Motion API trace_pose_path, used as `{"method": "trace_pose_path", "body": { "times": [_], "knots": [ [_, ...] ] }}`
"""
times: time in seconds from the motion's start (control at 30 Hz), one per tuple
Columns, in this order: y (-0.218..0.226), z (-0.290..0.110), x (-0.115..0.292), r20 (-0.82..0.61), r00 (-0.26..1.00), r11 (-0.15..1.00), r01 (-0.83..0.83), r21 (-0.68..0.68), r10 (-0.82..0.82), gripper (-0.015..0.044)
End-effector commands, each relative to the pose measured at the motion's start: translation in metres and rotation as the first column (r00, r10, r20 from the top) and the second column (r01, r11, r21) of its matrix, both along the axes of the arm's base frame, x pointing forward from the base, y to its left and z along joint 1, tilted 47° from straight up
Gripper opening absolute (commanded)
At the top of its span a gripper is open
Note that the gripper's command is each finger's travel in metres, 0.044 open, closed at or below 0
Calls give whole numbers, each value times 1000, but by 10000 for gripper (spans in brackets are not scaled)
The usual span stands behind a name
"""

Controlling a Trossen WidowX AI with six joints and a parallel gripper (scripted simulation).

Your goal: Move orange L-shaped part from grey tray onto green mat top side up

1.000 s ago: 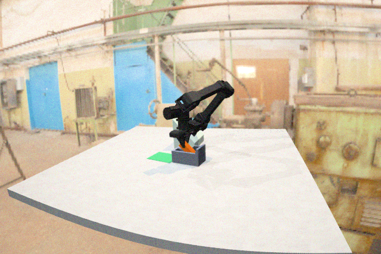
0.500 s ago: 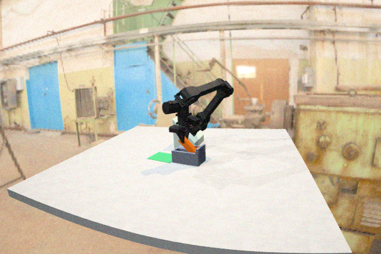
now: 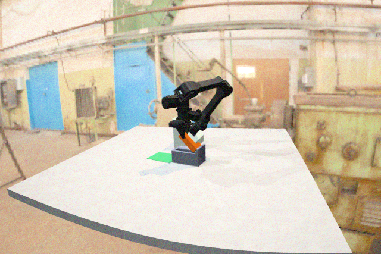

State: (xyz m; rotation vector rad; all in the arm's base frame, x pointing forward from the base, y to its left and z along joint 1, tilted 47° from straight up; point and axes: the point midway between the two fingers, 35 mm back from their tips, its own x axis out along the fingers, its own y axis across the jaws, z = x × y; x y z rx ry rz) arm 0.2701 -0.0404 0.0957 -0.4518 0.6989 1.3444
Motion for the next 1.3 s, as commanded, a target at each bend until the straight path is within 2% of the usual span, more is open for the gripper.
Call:
{"method": "trace_pose_path", "body": {
  "times": [0.0,0.63,1.27],
  "knots": [
    [-6,5,1,6,1000,1000,-2,-6,3,0],
    [-20,17,-1,5,1000,1000,-3,-6,3,0],
    [-78,-51,-23,6,1000,1000,-2,-10,3,0]
  ]
}}
